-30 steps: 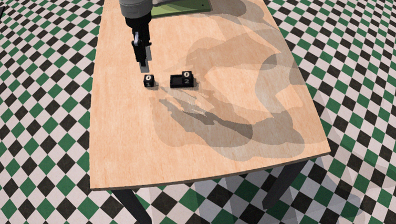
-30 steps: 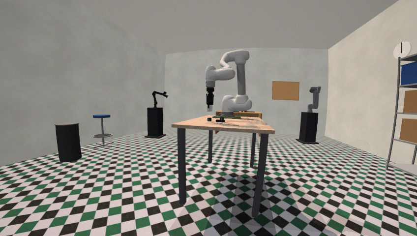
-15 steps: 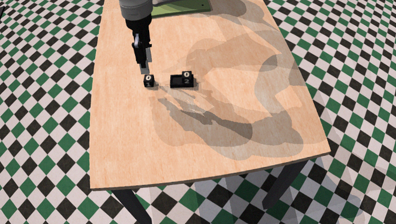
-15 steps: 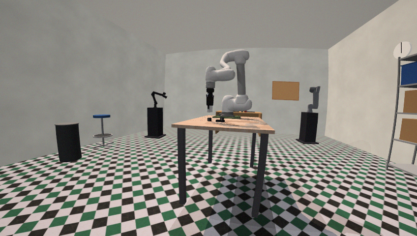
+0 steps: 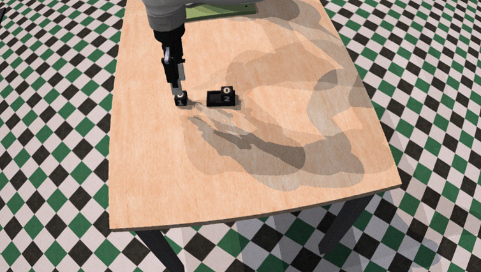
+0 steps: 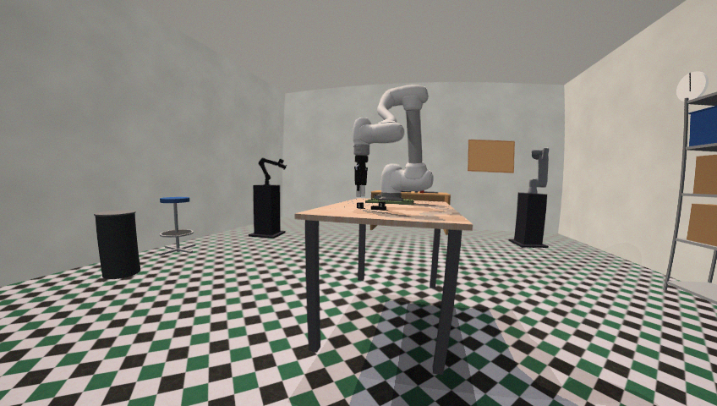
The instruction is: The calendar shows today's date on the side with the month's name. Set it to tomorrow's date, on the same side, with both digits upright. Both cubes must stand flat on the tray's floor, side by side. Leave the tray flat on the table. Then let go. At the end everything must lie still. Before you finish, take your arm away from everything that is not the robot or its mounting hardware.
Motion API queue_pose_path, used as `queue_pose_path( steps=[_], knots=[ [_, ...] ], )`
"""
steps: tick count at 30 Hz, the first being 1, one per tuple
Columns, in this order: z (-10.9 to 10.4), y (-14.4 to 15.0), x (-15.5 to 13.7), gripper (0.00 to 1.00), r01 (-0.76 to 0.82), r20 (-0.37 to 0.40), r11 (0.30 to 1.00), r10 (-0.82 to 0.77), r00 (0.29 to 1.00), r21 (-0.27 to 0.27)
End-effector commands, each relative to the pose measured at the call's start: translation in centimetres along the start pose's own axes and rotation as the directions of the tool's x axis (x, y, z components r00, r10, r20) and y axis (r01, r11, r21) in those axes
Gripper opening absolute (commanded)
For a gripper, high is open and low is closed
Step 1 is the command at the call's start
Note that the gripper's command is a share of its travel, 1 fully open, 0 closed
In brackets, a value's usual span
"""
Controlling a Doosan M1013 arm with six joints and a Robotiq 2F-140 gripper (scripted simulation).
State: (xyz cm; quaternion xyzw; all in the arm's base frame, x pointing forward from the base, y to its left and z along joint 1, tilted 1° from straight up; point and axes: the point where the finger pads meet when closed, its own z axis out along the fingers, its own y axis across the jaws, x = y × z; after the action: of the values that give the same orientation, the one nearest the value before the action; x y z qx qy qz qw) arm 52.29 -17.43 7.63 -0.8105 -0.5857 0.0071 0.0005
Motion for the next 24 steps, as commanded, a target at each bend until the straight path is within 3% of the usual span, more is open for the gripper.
queue_pose_path(
  steps=[1,24],
  knots=[
    [0.2,0.0,0.0,0.29,0.000,0.000,1.000,0.000,1.000,0.000],
    [2.3,0.0,0.0,0.29,0.000,0.000,1.000,0.000,1.000,0.000]
  ],
)
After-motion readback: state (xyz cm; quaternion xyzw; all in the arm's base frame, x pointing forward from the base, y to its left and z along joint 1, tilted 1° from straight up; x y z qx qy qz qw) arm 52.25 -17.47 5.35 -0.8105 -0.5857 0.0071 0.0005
